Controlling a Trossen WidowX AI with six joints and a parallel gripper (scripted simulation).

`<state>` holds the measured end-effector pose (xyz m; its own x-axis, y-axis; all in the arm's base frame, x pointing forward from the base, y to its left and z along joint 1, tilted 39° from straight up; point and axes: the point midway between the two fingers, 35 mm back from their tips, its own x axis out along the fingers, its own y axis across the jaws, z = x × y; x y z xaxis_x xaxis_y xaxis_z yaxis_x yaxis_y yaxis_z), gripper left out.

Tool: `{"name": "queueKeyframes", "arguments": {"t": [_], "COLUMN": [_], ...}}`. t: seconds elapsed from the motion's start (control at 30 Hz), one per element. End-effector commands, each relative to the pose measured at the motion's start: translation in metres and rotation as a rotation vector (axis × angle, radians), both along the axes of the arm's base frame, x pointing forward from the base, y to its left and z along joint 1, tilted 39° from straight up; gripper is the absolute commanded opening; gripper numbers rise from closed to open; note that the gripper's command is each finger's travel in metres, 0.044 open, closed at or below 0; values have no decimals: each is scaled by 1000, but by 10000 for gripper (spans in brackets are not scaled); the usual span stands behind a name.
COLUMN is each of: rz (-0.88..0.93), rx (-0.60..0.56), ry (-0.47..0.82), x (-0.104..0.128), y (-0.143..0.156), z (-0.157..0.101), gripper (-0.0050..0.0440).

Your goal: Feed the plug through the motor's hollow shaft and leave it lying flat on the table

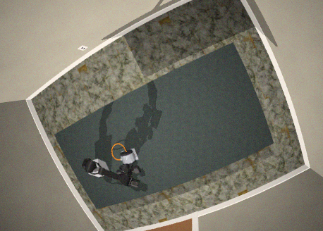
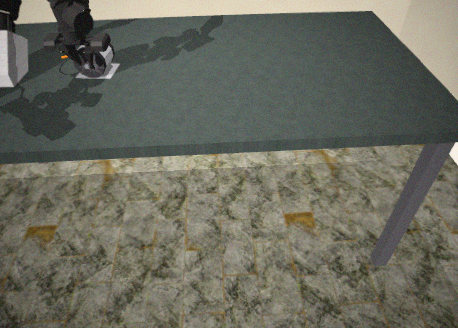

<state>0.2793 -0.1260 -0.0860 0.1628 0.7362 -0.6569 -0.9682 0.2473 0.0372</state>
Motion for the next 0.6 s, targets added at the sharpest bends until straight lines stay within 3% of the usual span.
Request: {"name": "queueKeyframes", "arguments": {"t": [0.0,0.23,0.27,0.57], "rz": [-4,-7,-3,-3], "rx": [7,7,3,3], "ry": [3,3,2,2], "x": [1,2,1,1], "y": [8,14,11,11], "z": [-1,-3,-4,-4], "gripper": [160,160,136,76]}}
